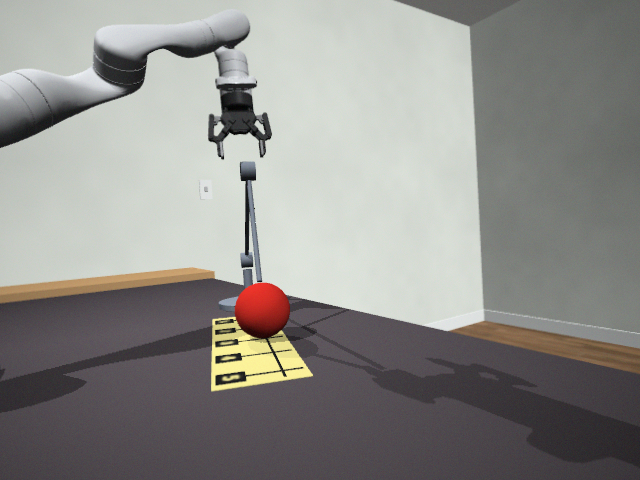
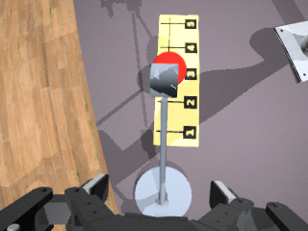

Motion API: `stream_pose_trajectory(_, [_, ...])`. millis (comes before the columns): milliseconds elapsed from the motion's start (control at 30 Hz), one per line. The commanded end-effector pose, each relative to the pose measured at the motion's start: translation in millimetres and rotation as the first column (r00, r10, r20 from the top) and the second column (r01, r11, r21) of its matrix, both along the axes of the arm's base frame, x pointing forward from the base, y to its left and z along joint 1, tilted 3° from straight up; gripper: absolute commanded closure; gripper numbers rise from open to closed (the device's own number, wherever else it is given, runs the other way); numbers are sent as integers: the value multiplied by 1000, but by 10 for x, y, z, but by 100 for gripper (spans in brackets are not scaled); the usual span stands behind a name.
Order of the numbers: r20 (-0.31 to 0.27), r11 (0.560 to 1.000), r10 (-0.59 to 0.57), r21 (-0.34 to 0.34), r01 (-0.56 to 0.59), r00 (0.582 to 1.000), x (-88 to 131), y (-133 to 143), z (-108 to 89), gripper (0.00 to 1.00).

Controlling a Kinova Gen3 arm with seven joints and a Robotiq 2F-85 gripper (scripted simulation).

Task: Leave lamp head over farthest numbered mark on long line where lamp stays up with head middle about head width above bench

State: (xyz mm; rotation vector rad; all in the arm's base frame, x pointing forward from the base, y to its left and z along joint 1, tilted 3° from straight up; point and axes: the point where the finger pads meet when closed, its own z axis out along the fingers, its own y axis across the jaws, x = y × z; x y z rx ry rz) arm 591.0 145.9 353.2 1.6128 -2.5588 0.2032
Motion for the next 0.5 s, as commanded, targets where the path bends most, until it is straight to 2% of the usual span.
stream_pose_trajectory(0, [-41,1000,-10,-9,10,999,11,-12,100,0])
stream_pose_trajectory(467, [2,1000,0,0,0,1000,-28,29,611,0])
